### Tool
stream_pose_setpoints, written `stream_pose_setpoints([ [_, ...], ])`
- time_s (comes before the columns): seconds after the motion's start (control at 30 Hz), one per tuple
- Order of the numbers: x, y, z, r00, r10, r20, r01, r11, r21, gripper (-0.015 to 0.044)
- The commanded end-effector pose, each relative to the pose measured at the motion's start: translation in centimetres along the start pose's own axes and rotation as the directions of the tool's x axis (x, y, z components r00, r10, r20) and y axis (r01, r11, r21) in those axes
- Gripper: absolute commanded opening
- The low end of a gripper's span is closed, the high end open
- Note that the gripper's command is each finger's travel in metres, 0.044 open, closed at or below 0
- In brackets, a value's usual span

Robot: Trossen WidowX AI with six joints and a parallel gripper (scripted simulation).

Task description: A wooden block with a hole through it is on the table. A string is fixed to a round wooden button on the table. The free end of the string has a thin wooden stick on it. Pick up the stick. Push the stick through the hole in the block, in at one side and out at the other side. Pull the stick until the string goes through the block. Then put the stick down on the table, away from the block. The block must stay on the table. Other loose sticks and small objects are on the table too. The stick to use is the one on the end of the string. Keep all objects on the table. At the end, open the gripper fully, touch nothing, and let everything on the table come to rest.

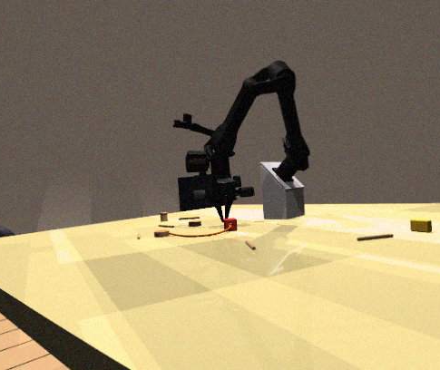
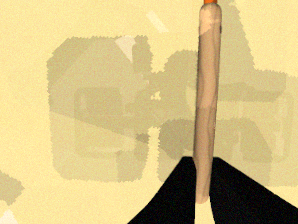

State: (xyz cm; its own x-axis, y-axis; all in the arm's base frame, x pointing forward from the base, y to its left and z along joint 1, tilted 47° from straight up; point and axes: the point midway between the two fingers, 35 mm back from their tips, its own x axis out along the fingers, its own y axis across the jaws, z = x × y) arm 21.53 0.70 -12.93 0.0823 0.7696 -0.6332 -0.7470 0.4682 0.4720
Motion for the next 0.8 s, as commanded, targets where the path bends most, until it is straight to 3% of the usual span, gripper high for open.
stream_pose_setpoints([
  [0.0,-0.2,0.0,-0.3,1.000,-0.001,-0.003,0.001,1.000,-0.001,0.0000],
  [0.6,1.0,0.0,-1.6,1.000,0.004,-0.002,-0.004,1.000,0.001,0.0000],
  [0.77,0.9,0.1,-1.4,1.000,0.007,0.006,-0.007,1.000,0.009,0.0131],
])
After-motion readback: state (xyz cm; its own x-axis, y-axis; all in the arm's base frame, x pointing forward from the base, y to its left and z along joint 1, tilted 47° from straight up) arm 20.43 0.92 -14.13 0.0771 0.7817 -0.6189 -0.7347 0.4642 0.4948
